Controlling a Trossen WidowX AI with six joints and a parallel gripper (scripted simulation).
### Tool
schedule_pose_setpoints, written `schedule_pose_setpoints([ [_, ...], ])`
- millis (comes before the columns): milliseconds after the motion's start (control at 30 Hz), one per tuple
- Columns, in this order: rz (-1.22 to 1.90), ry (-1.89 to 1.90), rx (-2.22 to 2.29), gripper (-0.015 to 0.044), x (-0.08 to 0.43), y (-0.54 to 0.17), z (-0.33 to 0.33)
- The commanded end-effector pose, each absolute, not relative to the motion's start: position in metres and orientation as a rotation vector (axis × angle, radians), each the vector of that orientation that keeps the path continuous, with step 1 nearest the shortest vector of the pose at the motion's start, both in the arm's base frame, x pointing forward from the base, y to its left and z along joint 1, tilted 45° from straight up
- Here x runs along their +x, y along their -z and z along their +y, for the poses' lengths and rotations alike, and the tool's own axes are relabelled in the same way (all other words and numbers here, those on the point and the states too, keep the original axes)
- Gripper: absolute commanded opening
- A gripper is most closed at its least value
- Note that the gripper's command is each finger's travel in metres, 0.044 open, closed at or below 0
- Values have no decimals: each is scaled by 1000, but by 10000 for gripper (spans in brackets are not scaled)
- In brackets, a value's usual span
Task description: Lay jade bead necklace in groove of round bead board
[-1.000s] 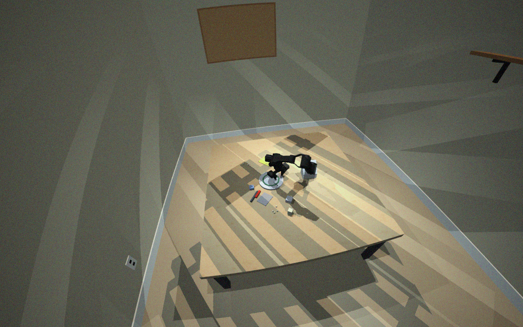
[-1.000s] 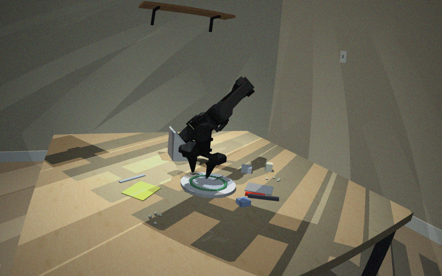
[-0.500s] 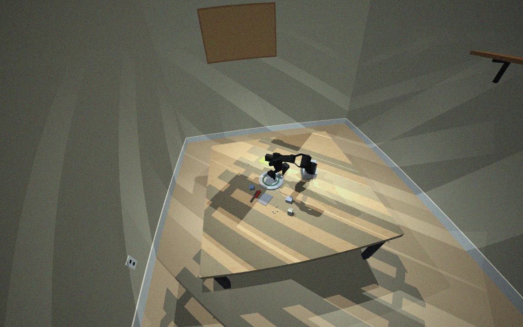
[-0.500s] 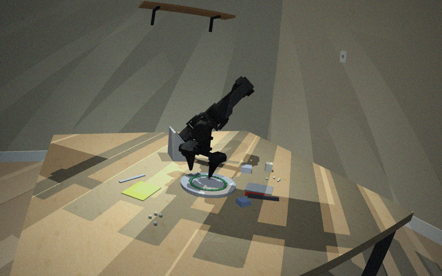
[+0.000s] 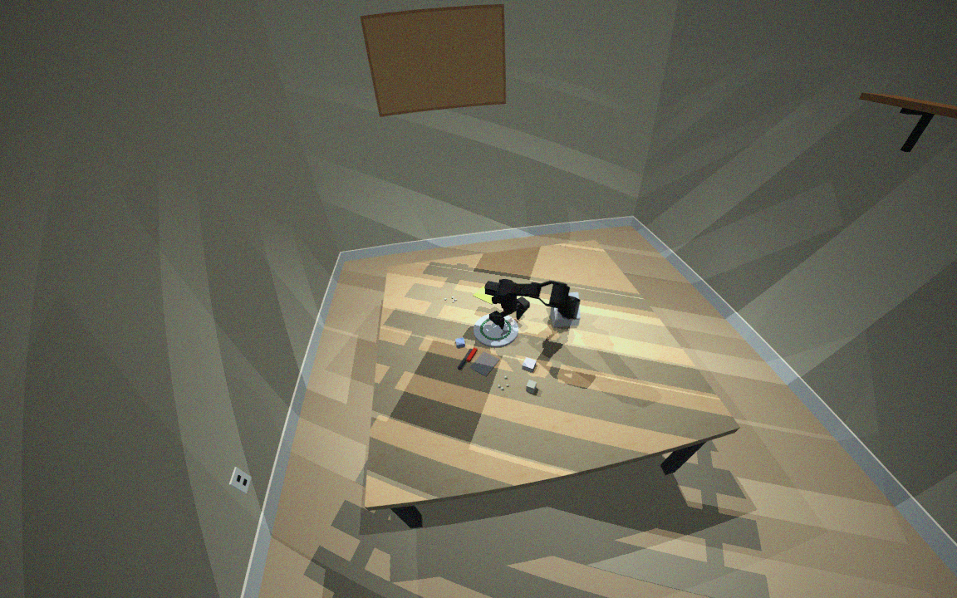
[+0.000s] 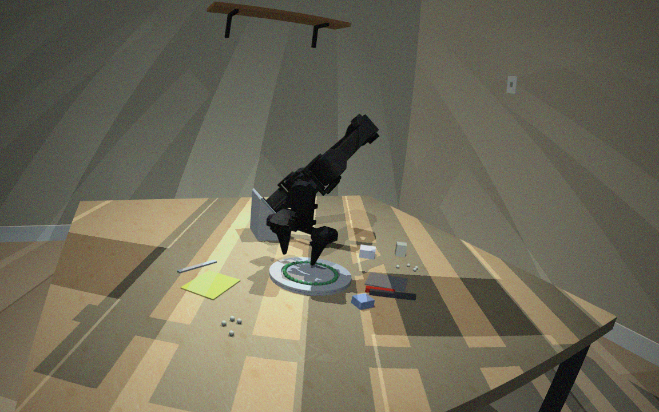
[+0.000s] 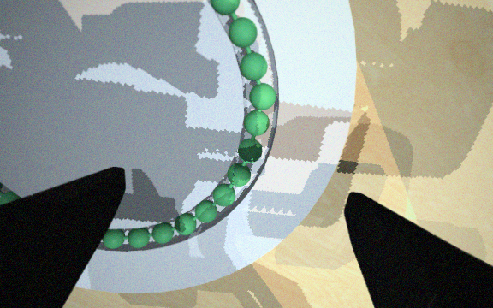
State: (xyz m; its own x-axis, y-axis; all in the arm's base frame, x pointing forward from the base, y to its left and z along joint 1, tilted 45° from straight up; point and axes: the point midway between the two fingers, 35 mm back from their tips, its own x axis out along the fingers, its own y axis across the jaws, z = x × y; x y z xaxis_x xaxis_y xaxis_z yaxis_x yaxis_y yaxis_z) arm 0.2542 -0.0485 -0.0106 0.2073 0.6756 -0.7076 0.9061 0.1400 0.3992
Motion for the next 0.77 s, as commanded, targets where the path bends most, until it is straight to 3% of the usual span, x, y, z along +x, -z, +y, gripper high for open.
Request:
schedule_pose_setpoints([
  [0,1531,328,1591,440,254,10,-49],
  [733,1533,327,1597,440,235,-46,-100],
])
